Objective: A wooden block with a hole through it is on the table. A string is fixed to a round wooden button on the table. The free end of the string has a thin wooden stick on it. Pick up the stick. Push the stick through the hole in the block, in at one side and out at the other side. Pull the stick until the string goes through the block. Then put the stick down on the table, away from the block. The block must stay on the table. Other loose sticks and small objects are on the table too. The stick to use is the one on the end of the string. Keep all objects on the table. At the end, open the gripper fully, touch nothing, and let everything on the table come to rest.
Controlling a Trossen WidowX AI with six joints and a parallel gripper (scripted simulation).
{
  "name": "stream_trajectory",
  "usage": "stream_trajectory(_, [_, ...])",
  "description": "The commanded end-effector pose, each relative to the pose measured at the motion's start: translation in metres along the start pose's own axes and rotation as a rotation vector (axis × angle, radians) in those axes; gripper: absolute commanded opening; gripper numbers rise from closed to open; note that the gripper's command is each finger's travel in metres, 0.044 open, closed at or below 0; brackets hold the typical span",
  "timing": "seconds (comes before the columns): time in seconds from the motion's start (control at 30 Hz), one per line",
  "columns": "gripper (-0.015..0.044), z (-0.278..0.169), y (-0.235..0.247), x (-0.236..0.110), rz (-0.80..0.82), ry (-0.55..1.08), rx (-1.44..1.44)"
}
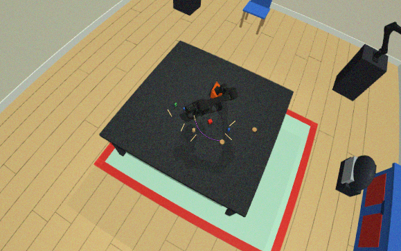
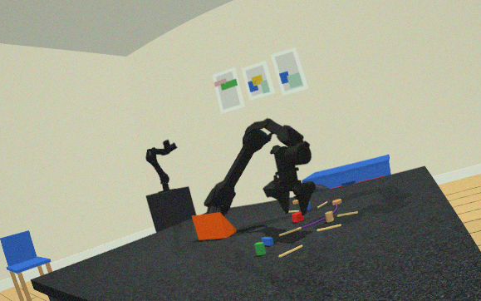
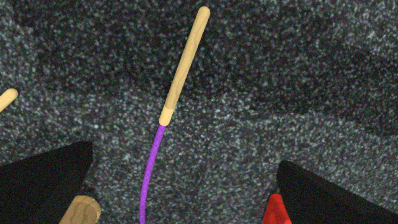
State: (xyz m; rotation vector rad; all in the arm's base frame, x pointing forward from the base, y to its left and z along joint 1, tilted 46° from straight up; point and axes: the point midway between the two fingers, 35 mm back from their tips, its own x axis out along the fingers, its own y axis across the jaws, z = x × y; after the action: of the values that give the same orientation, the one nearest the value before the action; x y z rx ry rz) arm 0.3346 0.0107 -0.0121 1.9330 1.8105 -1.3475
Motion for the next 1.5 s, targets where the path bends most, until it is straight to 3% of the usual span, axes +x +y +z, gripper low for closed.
stream_trajectory(0.0, [0.044, 0.006, 0.012, -0.01, 0.029, -0.002, 0.241])
stream_trajectory(0.23, [0.044, 0.006, 0.012, -0.01, 0.029, -0.002, 0.241])
stream_trajectory(0.63, [0.0125, 0.006, 0.012, -0.01, 0.029, -0.002, 0.241])
stream_trajectory(1.47, [0.0121, 0.005, 0.014, 0.014, 0.029, -0.001, 0.241])
